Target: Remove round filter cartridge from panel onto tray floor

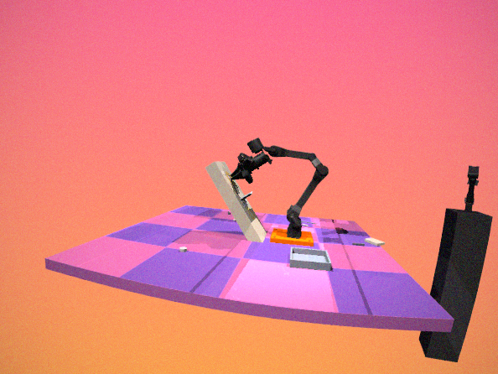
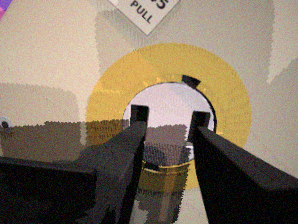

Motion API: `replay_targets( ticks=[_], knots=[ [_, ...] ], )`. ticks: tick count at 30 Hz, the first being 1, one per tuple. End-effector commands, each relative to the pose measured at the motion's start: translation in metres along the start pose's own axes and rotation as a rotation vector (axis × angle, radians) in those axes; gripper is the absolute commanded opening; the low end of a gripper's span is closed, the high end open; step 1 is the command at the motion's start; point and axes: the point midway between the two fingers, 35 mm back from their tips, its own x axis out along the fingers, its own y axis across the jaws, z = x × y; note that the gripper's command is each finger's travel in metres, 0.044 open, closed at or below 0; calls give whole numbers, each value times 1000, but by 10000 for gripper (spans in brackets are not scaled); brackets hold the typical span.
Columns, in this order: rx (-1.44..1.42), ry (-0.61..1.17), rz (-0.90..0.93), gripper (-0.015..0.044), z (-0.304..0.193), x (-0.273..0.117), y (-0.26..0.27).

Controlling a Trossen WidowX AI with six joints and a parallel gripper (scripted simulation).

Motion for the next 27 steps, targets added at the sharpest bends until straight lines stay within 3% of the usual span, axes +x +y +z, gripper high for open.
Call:
replay_targets(
  ticks=[1, 27],
  knots=[
    [5, 1, -1, 114, -1, 1, 0],
    [5, 1, -1, 114, 0, 4, 0]
  ],
)
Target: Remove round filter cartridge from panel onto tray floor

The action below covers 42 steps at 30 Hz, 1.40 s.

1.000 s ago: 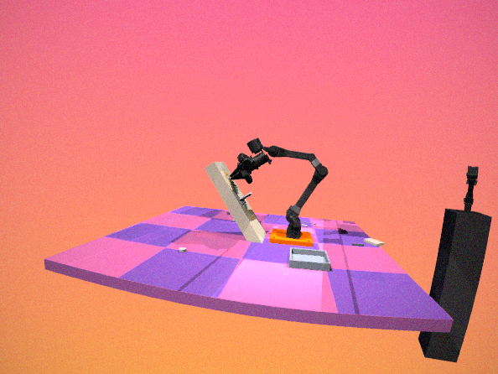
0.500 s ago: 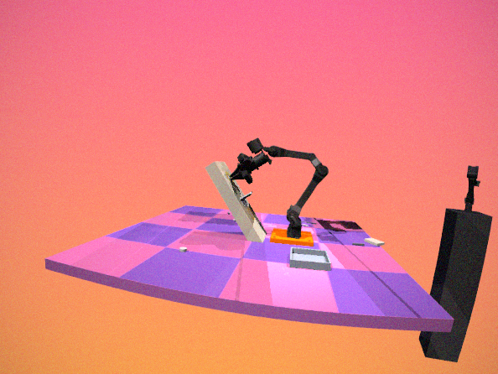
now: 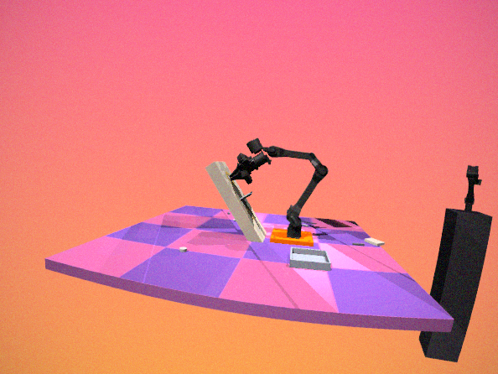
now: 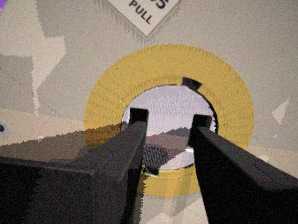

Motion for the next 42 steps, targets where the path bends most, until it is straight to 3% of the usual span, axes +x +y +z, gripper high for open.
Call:
replay_targets(
  ticks=[1, 42],
  knots=[
    [4, -1, -1, 114, 0, 1, 0],
    [4, -2, -2, 114, 0, 18, 0]
  ],
)
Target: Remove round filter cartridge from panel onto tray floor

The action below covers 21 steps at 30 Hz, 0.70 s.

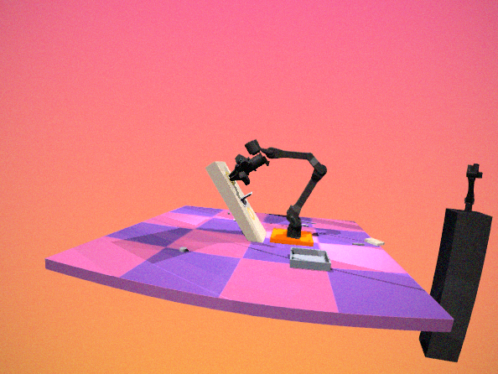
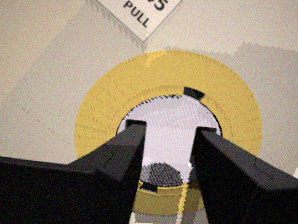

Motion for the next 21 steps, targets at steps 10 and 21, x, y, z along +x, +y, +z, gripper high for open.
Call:
replay_targets(
  ticks=[10, 21],
  knots=[
    [4, 1, 0, 114, 0, 6, 0],
    [0, 0, 0, 74, 0, 1, 0]
  ],
)
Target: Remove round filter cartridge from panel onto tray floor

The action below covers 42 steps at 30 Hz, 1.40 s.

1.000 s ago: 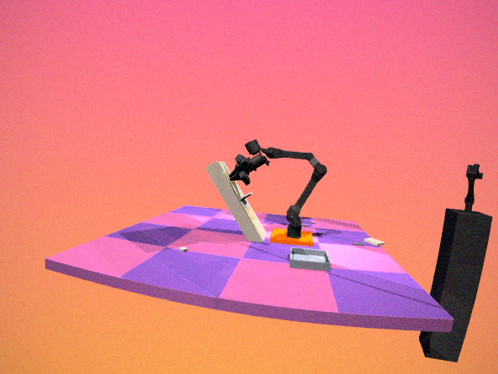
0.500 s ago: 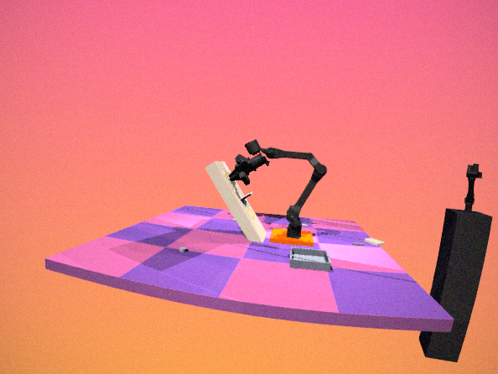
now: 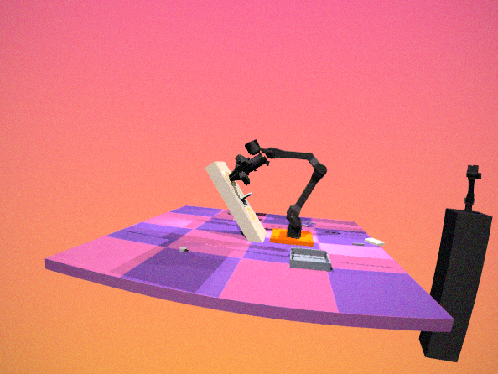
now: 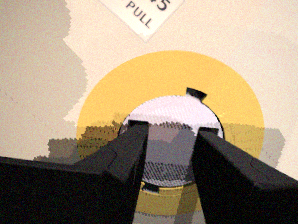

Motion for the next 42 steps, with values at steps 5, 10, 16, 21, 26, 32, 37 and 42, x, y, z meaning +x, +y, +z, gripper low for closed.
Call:
replay_targets(
  ticks=[5, 10, 16, 21, 26, 32, 37, 42],
  knots=[
    [0, 3, -2, 2, 0, 1, 0],
    [-83, 4, -1, 0, 0, 5, -1],
    [-293, 5, -1, 0, 0, 8, -1],
    [-467, 5, 0, 0, 0, 8, -1],
    [-642, 5, 0, 0, 0, 9, -1],
    [-851, 5, 1, 0, 0, 9, -1],
    [-1026, 5, 1, 0, 0, 10, -1],
    [-1200, 5, 2, 0, 0, 10, -1]
  ],
)
